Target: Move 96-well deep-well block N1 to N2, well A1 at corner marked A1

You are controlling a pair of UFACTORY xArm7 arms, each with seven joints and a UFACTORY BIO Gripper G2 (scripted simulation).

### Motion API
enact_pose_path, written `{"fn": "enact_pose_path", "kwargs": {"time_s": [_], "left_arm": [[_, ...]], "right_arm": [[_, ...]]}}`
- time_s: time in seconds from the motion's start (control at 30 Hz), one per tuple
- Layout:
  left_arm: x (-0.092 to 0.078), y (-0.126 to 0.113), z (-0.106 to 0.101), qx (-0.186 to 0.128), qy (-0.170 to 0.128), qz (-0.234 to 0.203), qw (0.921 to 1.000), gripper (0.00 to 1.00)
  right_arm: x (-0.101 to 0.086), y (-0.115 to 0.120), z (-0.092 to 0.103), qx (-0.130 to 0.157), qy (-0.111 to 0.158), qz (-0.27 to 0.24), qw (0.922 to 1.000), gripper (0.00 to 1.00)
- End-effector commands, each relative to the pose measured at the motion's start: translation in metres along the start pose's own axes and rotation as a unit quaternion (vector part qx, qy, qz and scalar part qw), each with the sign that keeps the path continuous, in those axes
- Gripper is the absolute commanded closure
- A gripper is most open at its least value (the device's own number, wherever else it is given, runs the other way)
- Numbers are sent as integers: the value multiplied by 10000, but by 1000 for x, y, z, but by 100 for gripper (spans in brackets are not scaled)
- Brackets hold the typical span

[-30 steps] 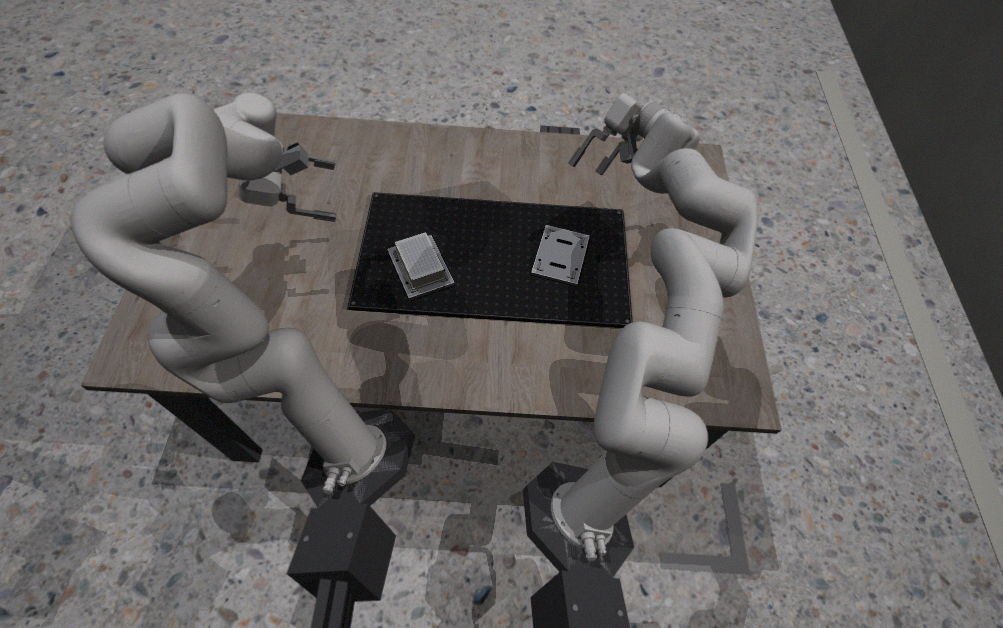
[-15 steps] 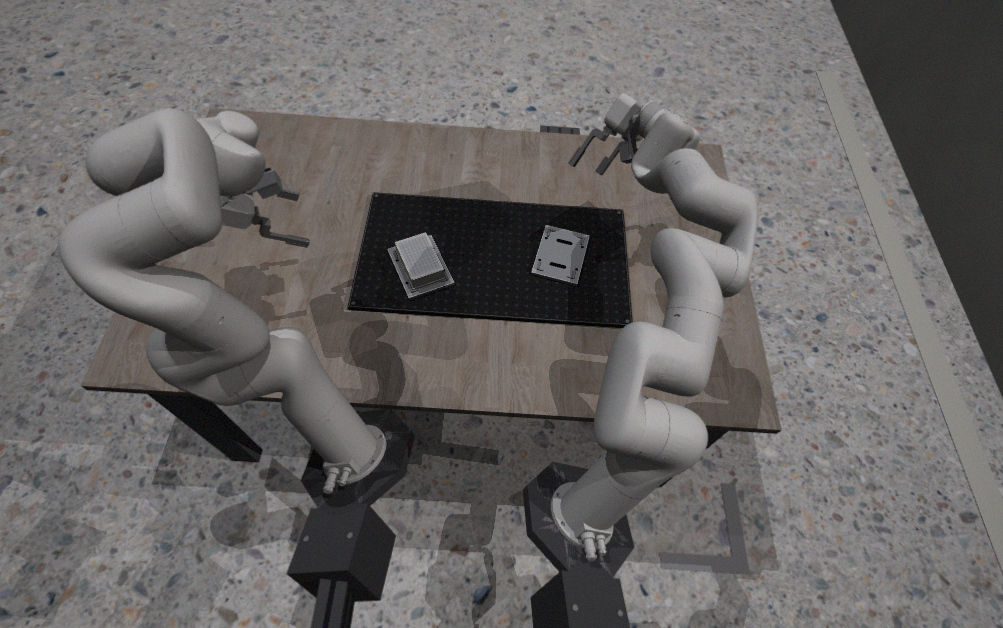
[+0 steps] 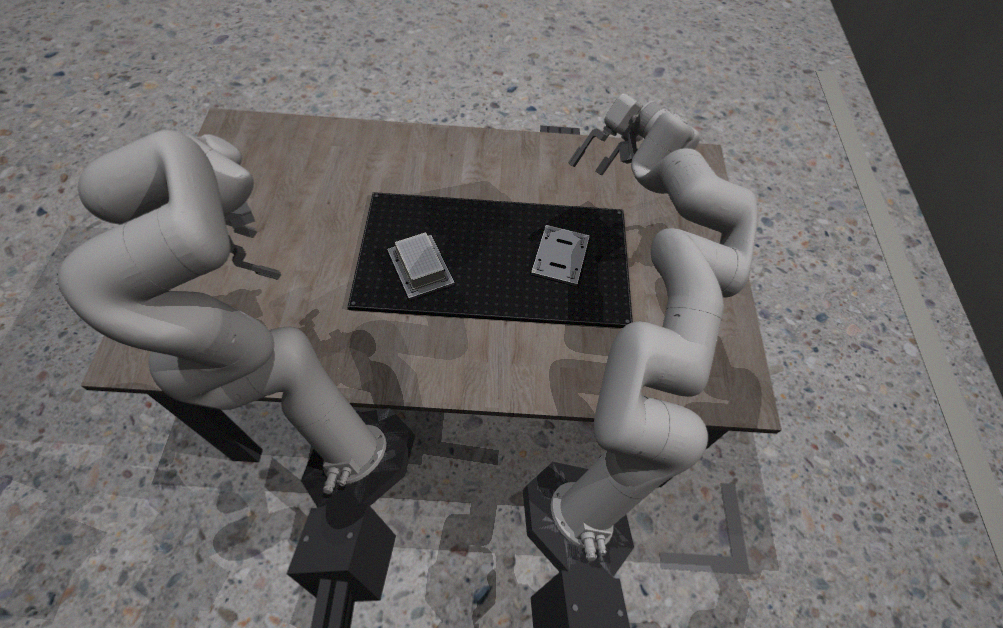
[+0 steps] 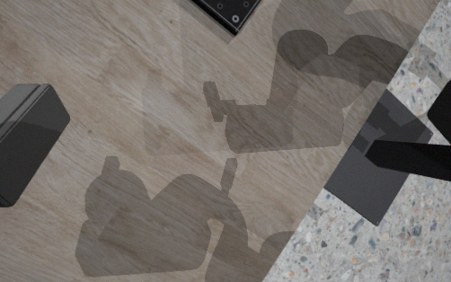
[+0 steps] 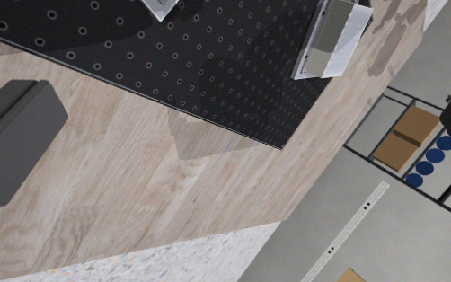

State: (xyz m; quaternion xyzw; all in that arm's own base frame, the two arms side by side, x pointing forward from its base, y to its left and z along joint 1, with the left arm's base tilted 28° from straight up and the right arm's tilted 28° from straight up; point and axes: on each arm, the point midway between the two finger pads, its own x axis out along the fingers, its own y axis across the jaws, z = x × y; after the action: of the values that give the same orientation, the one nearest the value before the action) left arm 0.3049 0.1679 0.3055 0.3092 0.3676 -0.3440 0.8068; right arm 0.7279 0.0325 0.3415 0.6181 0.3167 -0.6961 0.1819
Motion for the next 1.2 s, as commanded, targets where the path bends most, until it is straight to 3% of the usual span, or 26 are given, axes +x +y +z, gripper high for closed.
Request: {"fn": "enact_pose_path", "kwargs": {"time_s": [0.0, 0.27, 0.37, 0.83, 0.9, 1.17], "left_arm": [[-20, -15, -23, -285, 364, 251, 9986, 0], [-53, -47, -65, -835, 1049, 696, 9885, 0], [-57, -51, -69, -900, 1131, 749, 9867, 0], [-104, -106, -119, -1665, 2126, 1414, 9524, 0], [-104, -106, -119, -1665, 2126, 1414, 9524, 0], [-123, -131, -136, -1970, 2535, 1690, 9319, 0]], "right_arm": [[-3, -2, -1, -13, 18, 18, 10000, 0], [-3, -2, -1, -13, 18, 18, 10000, 0], [-3, -2, -1, -13, 18, 18, 10000, 0], [-3, -2, -1, -13, 18, 18, 10000, 0], [-3, -2, -1, -13, 18, 18, 10000, 0], [-3, -2, -1, -13, 18, 18, 10000, 0]]}}
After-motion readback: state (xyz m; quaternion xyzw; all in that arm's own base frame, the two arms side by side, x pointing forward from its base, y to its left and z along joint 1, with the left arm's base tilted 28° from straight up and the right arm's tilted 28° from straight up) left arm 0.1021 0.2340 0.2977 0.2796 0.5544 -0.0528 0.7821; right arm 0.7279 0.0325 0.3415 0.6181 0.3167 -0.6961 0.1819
